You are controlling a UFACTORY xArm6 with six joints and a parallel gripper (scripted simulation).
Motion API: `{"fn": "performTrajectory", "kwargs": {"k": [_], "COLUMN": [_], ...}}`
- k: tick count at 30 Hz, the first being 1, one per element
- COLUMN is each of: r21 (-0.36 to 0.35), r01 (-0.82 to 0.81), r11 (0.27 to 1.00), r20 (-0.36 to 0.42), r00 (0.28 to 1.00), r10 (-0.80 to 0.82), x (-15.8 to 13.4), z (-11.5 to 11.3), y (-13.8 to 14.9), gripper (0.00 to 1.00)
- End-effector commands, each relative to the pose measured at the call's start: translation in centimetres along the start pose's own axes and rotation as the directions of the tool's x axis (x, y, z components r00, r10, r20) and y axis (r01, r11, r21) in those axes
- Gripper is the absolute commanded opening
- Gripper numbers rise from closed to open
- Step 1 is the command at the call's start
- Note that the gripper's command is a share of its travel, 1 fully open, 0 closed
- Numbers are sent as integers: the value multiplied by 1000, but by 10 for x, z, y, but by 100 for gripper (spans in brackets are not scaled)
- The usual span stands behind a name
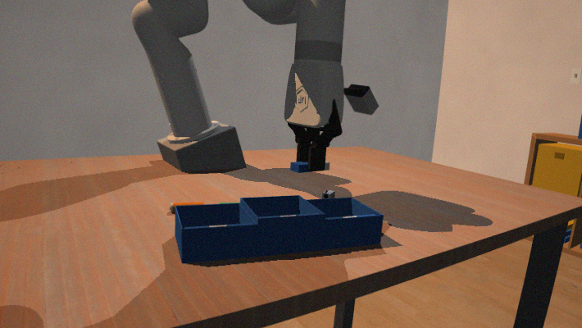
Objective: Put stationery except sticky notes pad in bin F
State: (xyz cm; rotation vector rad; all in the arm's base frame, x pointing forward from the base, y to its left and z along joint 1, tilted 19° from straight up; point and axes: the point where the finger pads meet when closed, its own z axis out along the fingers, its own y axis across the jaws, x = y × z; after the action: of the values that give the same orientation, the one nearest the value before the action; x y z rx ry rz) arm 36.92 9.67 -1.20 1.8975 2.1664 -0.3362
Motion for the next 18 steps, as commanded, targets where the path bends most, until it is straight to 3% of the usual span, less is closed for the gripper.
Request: {"fn": "performTrajectory", "kwargs": {"k": [1, 10, 18], "r21": [-4, -4, -4], "r01": [-1, -1, -1], "r11": [1000, 1000, 1000], "r20": [-1, -1, -1], "r00": [1000, 1000, 1000], "r10": [1, 1, 1], "x": [0, 0, -34], "z": [-2, -8, -8], "y": [2, 2, 14], "gripper": [0, 0, 0]}}
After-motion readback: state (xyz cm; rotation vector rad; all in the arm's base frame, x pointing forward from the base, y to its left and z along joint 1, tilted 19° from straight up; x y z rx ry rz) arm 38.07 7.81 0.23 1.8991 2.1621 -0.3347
